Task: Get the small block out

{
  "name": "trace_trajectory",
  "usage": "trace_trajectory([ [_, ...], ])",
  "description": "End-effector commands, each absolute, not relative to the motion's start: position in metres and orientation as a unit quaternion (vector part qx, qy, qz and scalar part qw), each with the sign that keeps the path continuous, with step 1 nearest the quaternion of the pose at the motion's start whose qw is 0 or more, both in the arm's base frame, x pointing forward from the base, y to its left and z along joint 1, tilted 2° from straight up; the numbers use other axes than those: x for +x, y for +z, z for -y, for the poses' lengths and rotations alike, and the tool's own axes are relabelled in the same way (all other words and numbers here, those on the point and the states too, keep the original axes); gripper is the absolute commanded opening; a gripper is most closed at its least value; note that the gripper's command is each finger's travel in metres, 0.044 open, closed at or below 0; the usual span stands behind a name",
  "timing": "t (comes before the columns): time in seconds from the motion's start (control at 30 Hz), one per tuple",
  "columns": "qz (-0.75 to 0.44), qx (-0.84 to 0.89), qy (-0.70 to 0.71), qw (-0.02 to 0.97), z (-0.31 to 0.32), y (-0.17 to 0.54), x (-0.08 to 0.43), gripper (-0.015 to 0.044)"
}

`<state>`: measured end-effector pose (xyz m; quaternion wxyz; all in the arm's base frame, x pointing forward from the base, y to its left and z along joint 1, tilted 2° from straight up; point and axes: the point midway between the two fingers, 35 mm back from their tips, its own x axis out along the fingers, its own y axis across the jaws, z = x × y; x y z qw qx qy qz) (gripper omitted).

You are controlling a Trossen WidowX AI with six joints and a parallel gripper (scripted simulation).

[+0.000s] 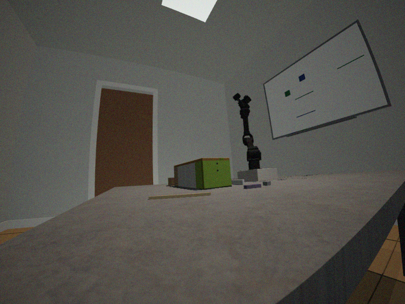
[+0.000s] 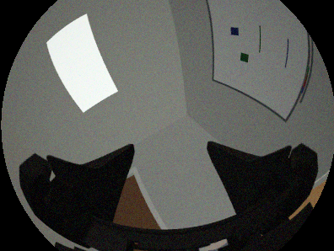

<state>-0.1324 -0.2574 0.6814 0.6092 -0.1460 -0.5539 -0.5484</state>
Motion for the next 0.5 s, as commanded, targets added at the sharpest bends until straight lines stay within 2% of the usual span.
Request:
trace_trajectory([
  [0.0, 0.602, -0.174, -0.472, 0.62, 0.199, 0.706, -0.113, 0.04],
  [0.27, 0.649, -0.222, -0.327, 0.65, 0.104, 0.735, -0.07, 0.04],
  [0.47, 0.647, -0.275, -0.207, 0.68, 0.023, 0.741, -0.019, 0.04],
])
